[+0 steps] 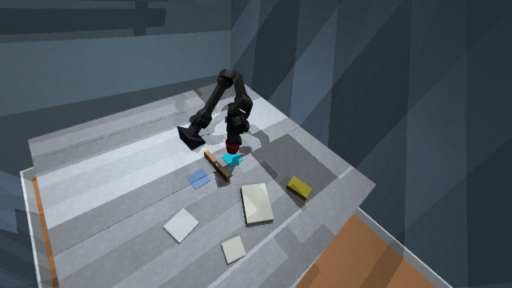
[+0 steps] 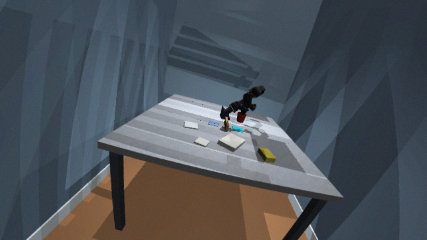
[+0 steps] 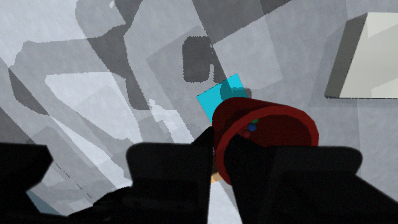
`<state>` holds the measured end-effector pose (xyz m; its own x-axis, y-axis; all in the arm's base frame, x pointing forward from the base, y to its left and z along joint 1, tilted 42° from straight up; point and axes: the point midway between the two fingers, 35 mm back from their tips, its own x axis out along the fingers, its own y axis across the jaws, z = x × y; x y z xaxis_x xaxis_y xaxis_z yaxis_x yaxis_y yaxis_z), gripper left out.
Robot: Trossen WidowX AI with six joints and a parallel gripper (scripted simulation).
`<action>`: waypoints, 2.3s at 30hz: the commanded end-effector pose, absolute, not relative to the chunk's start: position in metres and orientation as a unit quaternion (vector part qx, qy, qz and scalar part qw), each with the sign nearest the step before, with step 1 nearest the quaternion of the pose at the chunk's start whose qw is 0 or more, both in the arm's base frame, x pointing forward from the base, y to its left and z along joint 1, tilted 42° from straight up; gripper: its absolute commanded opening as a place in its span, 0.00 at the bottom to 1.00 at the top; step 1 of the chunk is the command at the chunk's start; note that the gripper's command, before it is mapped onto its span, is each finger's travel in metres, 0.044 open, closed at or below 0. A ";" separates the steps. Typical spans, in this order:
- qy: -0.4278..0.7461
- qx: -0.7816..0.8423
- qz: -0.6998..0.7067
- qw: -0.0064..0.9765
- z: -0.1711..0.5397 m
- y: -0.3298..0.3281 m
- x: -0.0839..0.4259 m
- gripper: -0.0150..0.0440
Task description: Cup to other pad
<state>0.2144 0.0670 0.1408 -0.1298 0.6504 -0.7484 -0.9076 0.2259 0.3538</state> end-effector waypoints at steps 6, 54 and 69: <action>0.446 -0.142 0.605 0.644 0.134 0.074 0.213 0.25; 0.444 -0.141 0.606 0.645 0.093 0.113 0.204 0.25; 0.444 -0.144 0.606 0.644 0.095 0.111 0.205 0.34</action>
